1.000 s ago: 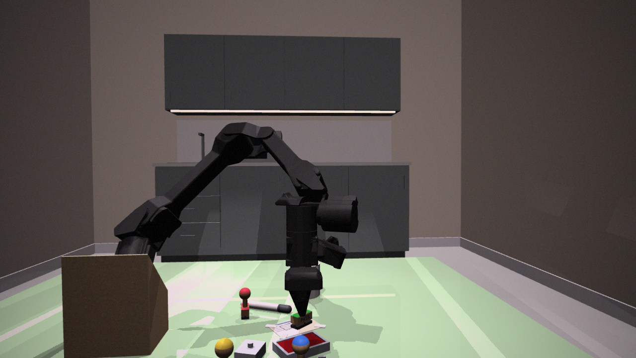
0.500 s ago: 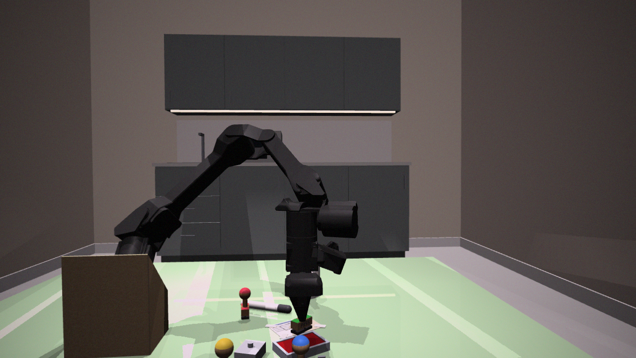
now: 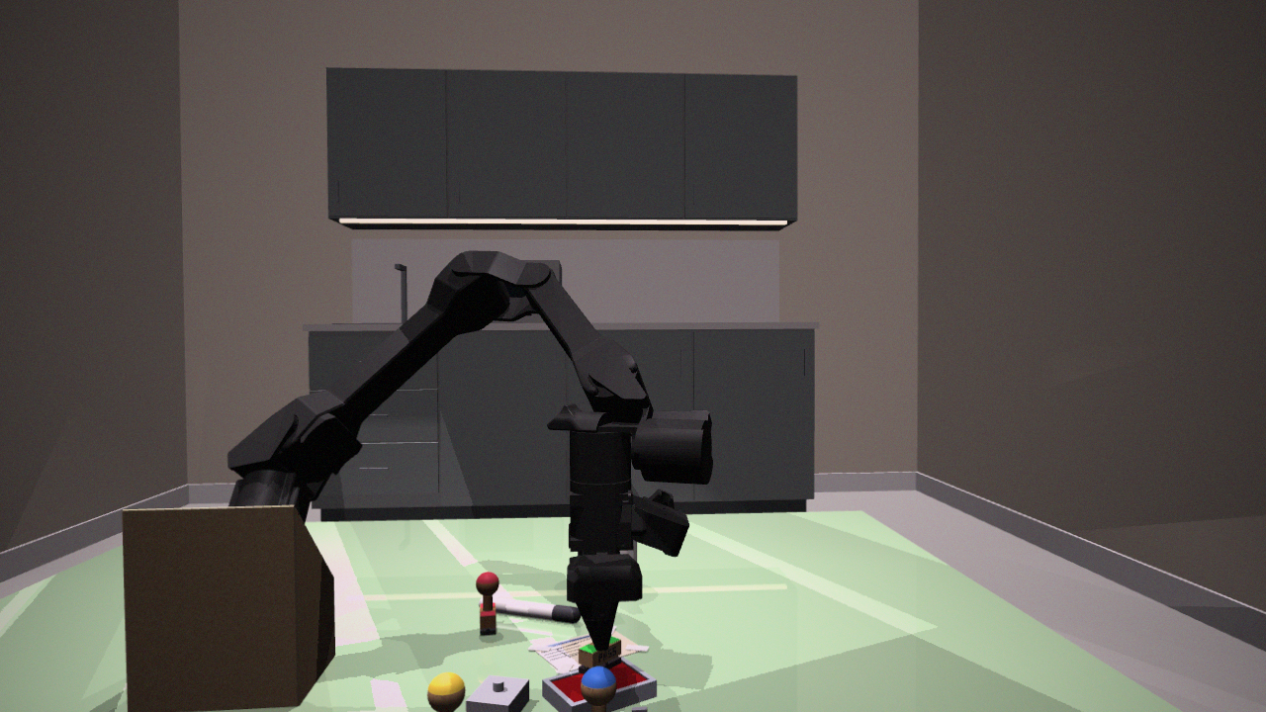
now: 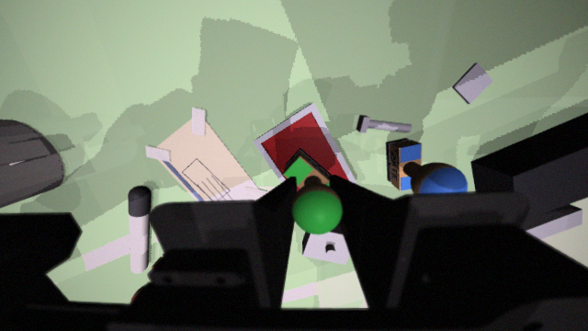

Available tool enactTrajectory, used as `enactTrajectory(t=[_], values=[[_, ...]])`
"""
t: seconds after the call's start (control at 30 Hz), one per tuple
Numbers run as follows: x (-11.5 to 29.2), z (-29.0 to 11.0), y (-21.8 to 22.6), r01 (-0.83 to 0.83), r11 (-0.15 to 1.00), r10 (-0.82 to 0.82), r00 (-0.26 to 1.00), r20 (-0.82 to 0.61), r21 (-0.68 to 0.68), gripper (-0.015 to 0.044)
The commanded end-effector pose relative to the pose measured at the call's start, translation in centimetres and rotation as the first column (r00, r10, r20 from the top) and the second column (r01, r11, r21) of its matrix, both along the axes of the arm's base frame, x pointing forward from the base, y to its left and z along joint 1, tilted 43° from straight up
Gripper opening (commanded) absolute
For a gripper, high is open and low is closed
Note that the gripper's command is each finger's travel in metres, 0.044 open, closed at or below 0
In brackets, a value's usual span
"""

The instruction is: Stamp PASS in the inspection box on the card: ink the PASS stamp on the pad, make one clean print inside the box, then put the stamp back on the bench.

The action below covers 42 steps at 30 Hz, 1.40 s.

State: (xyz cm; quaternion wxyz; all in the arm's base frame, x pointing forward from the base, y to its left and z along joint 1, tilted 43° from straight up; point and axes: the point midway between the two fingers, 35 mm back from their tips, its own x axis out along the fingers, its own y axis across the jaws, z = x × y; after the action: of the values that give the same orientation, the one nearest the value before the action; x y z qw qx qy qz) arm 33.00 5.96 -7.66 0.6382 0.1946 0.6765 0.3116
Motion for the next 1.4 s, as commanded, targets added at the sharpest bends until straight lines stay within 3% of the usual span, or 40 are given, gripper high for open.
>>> enactTrajectory(t=[0.0,1.37], values=[[-0.10,-0.23,0.30,0.004,1.000,-0.004,1.000,-0.004,0.005,0.0000],[-0.30,-1.11,1.12,0.000,1.000,0.000,1.000,0.000,0.006,0.0000]])
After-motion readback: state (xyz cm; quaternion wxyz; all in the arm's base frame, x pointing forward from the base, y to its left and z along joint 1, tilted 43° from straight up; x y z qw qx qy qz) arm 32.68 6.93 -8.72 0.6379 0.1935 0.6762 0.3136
